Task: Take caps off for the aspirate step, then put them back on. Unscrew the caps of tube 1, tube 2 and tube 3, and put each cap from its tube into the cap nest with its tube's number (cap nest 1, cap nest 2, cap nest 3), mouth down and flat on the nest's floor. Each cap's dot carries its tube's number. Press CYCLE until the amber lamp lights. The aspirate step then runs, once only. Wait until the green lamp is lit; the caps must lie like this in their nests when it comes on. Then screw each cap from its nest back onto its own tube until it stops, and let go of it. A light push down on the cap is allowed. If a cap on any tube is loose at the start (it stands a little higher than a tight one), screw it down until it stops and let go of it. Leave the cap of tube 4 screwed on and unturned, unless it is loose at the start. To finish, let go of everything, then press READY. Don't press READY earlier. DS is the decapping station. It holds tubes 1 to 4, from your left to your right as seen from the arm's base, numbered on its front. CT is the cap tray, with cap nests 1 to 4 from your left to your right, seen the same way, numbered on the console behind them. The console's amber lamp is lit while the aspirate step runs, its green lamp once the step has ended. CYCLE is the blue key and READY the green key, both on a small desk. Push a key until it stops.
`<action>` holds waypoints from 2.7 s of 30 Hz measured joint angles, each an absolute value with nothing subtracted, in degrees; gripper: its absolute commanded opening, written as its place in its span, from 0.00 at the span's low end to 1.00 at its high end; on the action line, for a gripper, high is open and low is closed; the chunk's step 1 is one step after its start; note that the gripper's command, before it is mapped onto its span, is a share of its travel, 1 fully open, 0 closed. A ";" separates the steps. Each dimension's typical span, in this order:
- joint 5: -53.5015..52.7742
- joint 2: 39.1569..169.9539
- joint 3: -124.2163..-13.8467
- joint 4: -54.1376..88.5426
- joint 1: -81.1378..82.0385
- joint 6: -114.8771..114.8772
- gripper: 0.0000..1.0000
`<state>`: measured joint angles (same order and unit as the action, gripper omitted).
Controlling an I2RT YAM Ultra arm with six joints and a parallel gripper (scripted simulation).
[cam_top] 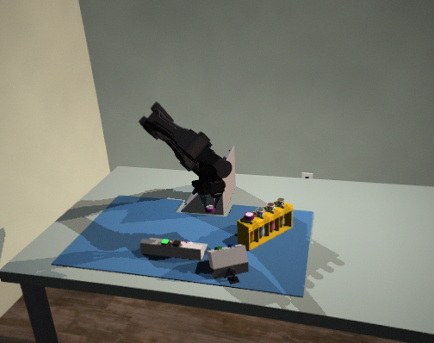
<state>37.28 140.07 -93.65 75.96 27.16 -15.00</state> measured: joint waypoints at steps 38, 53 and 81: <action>23.11 164.35 -104.53 74.39 52.36 41.32 0.00; 18.55 172.31 -114.13 77.14 57.95 36.58 0.00; 18.00 172.53 -115.09 77.43 58.33 35.88 0.00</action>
<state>18.00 172.53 -115.09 77.43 58.33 35.88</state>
